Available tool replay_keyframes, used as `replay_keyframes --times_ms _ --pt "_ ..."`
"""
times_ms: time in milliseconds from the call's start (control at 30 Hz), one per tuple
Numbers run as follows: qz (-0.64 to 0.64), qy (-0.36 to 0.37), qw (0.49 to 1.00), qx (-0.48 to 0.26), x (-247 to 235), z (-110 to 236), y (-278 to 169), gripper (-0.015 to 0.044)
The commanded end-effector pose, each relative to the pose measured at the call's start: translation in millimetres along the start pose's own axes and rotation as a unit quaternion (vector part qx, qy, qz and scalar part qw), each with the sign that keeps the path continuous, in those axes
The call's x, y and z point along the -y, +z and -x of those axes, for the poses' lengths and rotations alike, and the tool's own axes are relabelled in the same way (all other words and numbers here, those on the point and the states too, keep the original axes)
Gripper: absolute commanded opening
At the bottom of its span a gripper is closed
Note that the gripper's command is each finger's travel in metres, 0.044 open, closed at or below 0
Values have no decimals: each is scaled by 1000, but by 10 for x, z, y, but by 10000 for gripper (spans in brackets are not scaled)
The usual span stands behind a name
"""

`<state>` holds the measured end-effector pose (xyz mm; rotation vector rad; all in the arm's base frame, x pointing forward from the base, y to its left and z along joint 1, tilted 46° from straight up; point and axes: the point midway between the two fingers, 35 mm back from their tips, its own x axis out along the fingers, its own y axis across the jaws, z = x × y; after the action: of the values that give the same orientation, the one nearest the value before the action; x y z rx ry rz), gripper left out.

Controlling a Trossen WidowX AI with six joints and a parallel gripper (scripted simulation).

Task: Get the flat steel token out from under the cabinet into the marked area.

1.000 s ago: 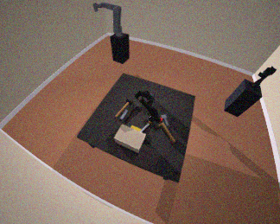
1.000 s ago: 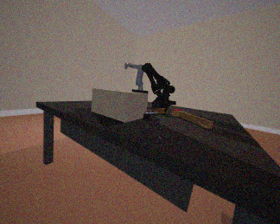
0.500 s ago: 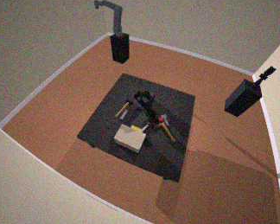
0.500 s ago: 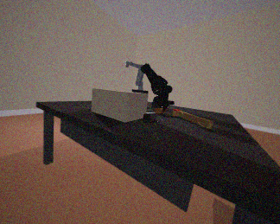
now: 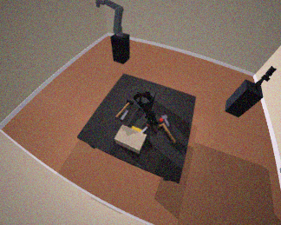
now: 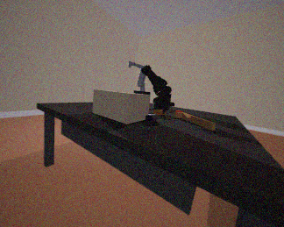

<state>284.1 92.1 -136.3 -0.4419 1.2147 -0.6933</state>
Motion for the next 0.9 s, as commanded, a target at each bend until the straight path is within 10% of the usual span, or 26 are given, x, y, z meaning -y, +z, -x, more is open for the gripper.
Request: replay_keyframes --times_ms 0,867 --pt "-4 1 1000 2 -2 1 108 0" --pt "-4 0 1000 2 -2 5 506 0"
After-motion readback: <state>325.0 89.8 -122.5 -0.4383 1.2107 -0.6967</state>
